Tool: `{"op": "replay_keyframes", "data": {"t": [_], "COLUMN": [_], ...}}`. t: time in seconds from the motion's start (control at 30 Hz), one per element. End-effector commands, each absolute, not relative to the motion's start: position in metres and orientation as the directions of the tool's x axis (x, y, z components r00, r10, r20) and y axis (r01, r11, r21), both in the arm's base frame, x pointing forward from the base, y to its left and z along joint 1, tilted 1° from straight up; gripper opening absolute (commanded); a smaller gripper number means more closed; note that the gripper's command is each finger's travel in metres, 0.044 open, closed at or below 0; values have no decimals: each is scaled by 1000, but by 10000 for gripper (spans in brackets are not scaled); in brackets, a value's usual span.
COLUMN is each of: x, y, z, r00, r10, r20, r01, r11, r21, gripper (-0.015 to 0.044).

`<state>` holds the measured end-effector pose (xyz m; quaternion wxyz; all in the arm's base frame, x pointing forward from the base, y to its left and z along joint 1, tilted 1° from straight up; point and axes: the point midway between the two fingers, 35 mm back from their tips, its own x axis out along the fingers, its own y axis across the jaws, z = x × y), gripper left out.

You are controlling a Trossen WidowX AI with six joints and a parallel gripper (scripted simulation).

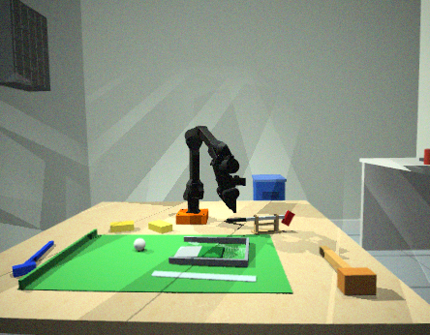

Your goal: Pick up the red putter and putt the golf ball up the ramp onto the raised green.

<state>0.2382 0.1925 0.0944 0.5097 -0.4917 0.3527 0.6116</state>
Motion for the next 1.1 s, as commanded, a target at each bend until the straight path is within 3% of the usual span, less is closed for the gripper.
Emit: {"op": "replay_keyframes", "data": {"t": [0.0,1.07], "x": [225,228], "y": [204,205], "z": [90,28], "r00": [-69,-69], "r10": [260,260], "r20": [-963,-963], "r01": [-962,-962], "r11": [-272,-272], "r21": [-4,-4], "gripper": [440,440]}}
